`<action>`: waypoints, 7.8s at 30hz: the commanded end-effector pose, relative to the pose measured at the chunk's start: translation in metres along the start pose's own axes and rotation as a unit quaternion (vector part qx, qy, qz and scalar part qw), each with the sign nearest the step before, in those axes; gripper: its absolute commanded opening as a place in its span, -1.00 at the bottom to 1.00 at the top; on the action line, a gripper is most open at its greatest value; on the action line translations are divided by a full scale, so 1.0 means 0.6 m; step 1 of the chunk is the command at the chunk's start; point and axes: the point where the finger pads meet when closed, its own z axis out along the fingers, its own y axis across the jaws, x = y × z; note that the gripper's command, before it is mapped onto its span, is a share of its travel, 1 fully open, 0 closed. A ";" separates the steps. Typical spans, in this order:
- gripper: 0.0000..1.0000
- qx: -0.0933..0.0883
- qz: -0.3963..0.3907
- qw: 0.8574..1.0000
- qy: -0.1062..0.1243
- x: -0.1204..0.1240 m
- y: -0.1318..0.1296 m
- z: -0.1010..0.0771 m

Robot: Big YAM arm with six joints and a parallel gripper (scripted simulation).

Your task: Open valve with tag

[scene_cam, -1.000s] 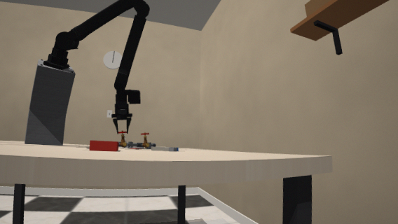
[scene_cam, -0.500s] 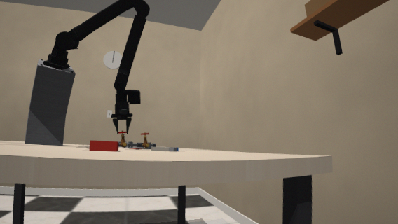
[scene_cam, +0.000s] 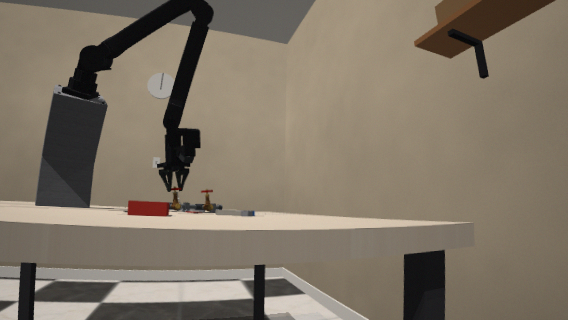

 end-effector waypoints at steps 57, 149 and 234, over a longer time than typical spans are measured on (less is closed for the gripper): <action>-1.00 0.001 -0.944 0.330 -0.006 -0.002 0.004 0.001; 1.00 -0.009 0.121 0.993 -0.004 0.002 0.003 0.001; -1.00 -0.004 -0.379 0.925 -0.004 -0.001 0.006 0.001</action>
